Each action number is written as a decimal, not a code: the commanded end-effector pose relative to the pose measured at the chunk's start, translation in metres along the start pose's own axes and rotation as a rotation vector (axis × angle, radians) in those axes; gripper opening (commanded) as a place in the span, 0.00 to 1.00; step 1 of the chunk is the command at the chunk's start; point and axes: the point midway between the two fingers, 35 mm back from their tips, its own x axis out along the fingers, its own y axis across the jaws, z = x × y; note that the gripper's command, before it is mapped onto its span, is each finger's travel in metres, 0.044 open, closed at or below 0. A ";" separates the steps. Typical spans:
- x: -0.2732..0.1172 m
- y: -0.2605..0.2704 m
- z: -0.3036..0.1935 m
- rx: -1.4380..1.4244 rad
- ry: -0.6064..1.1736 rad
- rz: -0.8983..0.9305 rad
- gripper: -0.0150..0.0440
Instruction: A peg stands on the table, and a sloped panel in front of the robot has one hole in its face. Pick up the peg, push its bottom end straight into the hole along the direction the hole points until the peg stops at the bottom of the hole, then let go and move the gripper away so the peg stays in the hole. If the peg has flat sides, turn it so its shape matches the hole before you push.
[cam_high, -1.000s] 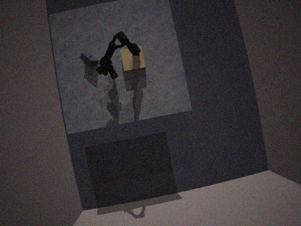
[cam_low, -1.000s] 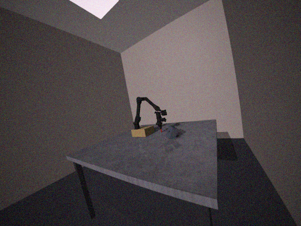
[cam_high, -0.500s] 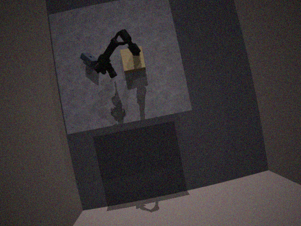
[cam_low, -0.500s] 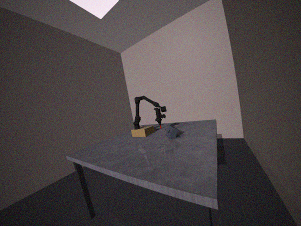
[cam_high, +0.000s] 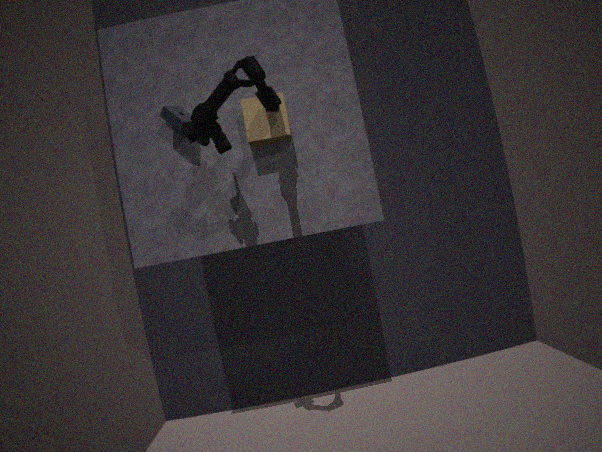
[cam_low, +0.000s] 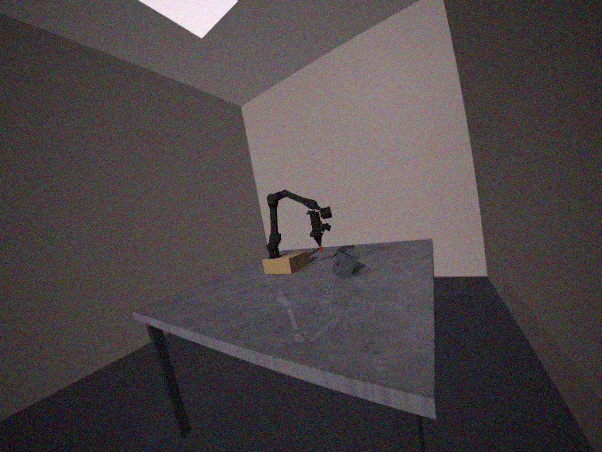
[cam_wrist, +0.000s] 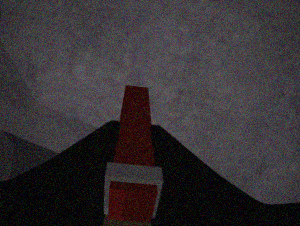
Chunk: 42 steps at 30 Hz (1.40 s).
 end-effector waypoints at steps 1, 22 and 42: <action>0.000 -0.003 0.002 -0.004 -0.004 0.015 0.25; 0.006 -0.022 0.012 -0.032 -0.027 0.100 0.25; 0.011 -0.041 0.020 -0.060 -0.067 0.175 0.25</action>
